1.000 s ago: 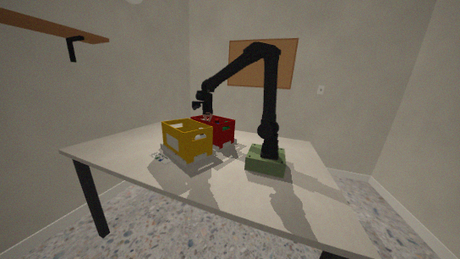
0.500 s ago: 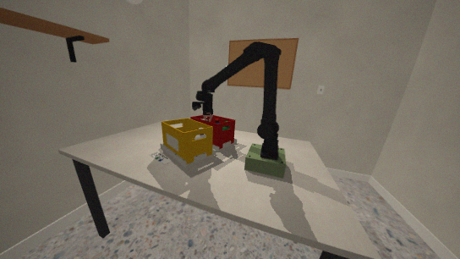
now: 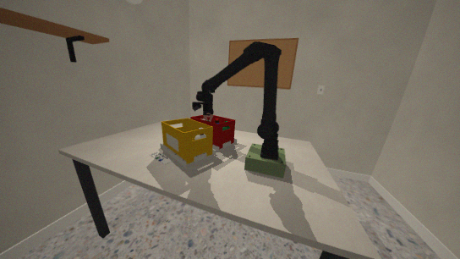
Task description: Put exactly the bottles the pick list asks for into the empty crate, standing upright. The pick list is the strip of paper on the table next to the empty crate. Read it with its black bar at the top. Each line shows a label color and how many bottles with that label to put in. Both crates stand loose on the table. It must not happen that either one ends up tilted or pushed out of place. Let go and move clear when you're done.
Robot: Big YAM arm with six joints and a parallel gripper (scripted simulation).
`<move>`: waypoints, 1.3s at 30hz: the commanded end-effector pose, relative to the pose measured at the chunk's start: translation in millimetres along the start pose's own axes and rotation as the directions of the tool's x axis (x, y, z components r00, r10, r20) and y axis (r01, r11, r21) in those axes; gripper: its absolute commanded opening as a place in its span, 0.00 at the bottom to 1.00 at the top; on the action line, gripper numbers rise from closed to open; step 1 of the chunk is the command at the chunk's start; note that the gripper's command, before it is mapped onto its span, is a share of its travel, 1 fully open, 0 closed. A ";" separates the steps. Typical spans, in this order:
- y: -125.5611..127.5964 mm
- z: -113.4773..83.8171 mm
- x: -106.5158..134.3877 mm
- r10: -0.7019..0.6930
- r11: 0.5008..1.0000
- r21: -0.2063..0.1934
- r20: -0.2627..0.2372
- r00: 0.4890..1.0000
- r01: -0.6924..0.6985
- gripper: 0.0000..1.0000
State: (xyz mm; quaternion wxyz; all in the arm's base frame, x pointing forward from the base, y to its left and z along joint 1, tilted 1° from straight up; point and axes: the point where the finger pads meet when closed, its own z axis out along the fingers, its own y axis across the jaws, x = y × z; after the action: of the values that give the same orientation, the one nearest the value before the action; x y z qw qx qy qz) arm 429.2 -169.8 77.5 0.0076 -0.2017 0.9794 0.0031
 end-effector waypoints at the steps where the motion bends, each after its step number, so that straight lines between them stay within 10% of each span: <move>1: 3.4 -4.6 -3.7 -0.008 1.000 0.013 0.017 1.000 0.008 0.61; 6: 3.6 -4.8 -3.5 -0.008 1.000 0.013 0.016 1.000 0.008 0.61; 7: 3.6 -4.9 -3.5 -0.008 1.000 0.013 0.017 1.000 0.008 0.00; 39: 4.9 -4.7 -1.9 -0.008 1.000 0.011 0.014 1.000 0.008 0.00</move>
State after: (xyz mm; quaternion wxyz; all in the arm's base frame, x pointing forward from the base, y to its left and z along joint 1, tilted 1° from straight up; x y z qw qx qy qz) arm 429.4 -169.9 77.2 0.0090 -0.2016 0.9794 0.0022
